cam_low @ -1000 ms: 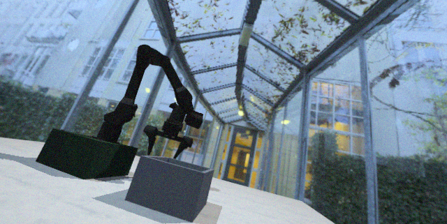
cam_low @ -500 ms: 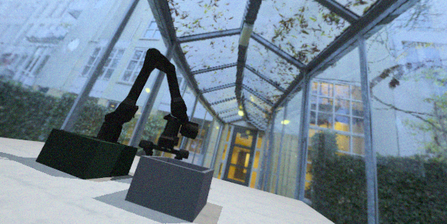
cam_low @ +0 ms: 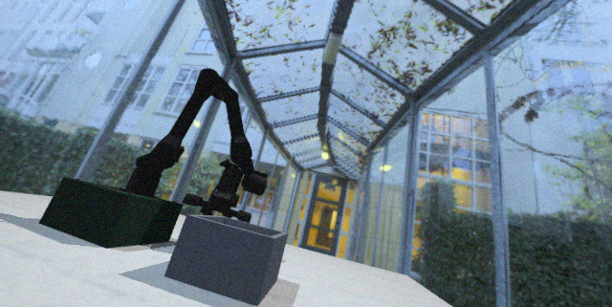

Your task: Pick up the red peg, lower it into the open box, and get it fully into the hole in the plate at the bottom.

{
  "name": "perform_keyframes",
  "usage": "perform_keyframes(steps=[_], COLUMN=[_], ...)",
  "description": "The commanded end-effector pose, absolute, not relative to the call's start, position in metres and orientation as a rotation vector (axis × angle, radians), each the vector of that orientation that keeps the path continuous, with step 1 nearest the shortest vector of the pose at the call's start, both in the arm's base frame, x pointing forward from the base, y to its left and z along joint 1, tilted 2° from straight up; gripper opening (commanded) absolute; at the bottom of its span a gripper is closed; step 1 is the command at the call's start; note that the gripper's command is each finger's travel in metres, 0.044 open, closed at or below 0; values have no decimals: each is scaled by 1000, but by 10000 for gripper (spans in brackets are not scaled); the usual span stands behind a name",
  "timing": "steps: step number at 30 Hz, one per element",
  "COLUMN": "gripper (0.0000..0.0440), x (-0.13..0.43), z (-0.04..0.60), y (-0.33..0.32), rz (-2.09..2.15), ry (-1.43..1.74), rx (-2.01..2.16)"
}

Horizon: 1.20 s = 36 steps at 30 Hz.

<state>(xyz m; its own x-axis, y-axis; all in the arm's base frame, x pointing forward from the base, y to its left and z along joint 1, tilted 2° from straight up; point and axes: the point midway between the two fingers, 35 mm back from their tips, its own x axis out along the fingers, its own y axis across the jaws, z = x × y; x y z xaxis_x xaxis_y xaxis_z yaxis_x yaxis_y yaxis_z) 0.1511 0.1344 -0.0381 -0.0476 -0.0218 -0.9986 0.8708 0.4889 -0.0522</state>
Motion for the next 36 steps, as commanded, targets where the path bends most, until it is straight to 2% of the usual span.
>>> perform_keyframes(steps=[1, 36], gripper=[0, 0], x=[158, 251], z=[-33, 84], y=[136, 91], rz=[-843, -716], ry=[1442, 1200], rx=[783, 650])
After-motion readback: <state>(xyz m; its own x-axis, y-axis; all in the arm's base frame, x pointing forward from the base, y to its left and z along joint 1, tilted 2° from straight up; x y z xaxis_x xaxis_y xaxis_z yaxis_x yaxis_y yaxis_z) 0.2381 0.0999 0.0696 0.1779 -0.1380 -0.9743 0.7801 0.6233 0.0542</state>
